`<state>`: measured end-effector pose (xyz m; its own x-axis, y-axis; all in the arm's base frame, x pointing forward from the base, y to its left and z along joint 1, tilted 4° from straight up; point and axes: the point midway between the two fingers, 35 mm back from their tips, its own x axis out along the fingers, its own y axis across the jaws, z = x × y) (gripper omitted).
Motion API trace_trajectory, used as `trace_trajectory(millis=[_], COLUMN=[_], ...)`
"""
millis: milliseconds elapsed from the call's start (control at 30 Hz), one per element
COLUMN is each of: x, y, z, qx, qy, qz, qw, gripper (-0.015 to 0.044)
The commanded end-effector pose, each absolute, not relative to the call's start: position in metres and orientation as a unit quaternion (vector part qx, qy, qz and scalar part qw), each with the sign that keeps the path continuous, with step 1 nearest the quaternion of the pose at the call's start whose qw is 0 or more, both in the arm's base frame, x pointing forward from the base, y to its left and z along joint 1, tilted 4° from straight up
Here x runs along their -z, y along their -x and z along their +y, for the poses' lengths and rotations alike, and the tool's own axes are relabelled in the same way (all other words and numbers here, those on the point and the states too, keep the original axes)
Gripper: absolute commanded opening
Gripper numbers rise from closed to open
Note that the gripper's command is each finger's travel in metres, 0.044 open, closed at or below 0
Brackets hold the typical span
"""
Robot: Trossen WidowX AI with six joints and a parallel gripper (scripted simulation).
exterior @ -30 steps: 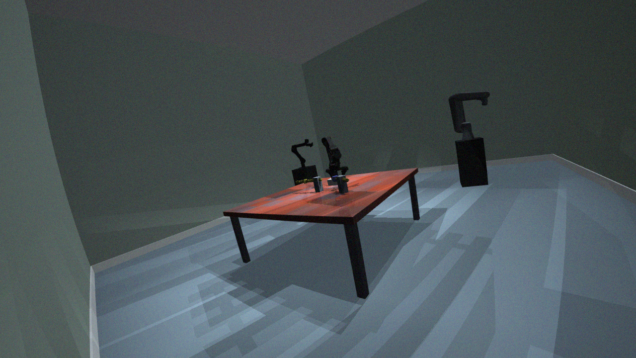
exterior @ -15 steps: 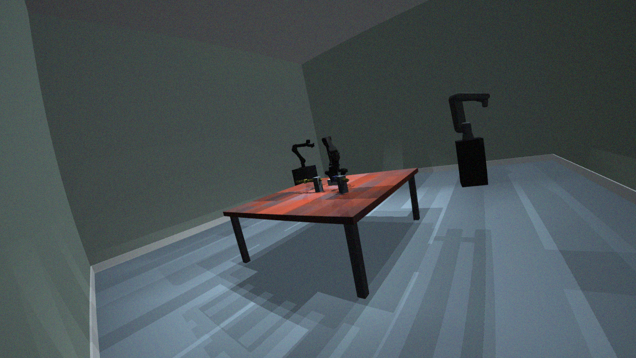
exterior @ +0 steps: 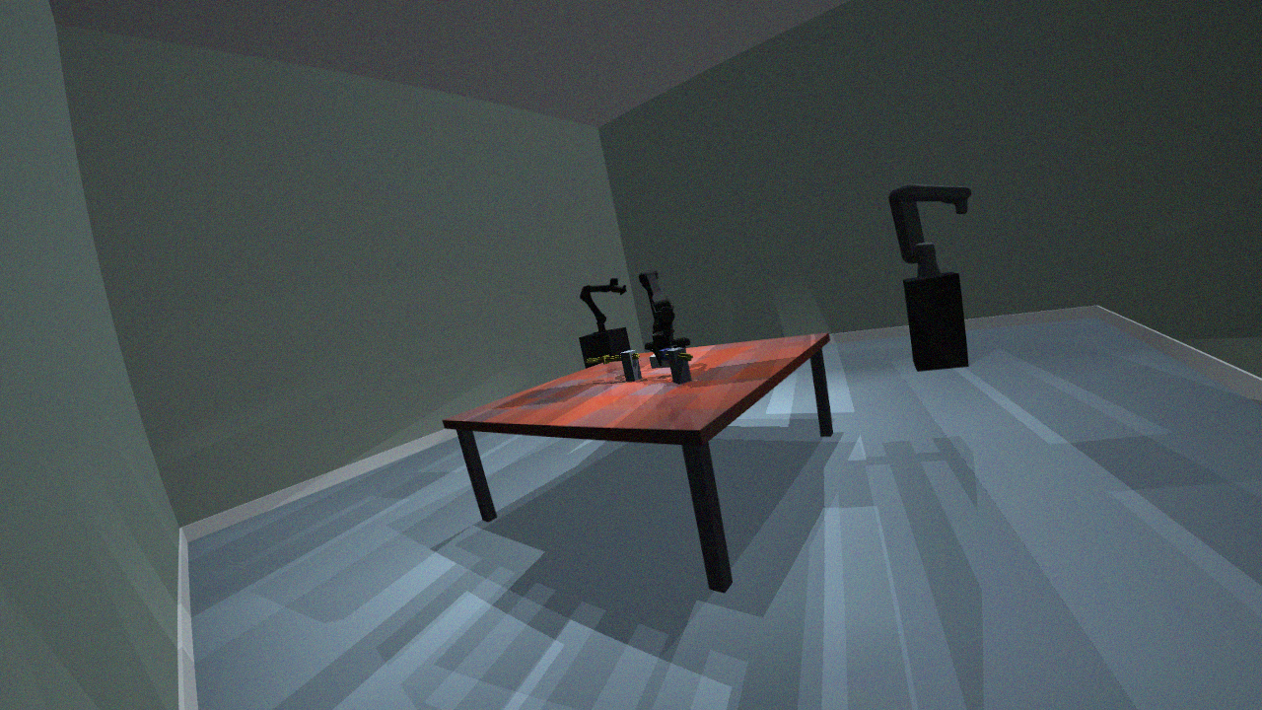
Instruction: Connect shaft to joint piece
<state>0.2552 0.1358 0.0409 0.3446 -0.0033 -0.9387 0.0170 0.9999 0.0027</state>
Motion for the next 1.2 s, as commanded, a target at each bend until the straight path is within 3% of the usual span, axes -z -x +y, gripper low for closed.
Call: trace_trajectory(millis=[0,100,1167], x=[-0.0399,-0.0399,-0.0399], y=[-0.2552,-0.2552,-0.2552], z=[0.1364,0.1364,0.1364], qx=[0.004,0.004,0.004], qy=[-0.006,-0.006,-0.006], qz=[0.573,0.573,0.573], qw=[0.819,0.819,0.819], gripper=[0.0256,0.0182,0.0182])
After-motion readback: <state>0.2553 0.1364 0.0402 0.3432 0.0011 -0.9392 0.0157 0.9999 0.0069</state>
